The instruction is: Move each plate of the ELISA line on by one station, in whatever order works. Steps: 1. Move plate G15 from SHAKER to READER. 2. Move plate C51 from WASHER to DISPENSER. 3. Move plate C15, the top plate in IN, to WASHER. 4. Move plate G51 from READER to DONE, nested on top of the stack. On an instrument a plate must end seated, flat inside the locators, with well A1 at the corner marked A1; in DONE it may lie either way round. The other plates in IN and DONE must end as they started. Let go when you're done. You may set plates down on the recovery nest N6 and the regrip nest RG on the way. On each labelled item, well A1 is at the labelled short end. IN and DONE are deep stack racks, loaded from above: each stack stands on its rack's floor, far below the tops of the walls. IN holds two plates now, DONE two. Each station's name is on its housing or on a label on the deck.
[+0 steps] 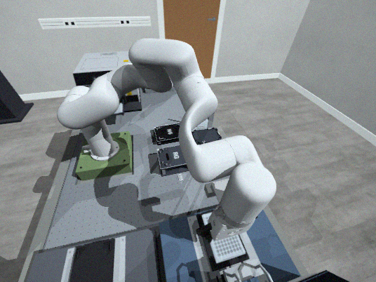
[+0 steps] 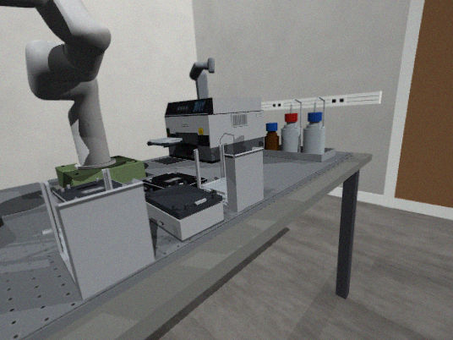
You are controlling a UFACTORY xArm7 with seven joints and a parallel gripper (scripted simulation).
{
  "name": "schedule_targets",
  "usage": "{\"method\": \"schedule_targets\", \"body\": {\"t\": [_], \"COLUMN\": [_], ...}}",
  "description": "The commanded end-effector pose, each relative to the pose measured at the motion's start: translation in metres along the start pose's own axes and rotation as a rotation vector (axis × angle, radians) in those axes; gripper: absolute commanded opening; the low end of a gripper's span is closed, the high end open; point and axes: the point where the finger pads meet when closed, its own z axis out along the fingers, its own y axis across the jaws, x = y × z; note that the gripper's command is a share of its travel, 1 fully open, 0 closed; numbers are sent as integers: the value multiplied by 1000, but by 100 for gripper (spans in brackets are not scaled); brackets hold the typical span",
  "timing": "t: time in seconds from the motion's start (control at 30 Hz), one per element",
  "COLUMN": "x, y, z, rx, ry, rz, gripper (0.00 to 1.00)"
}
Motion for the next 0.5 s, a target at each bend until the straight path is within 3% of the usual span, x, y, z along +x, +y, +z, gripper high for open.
{"method": "schedule_targets", "body": {"t": [0.0,0.47], "x": [-1,-1], "y": [0,0], "z": [-6,-23], "rx": [-2,-2], "ry": [-4,-4], "rz": [0,0], "gripper": [0,0]}}
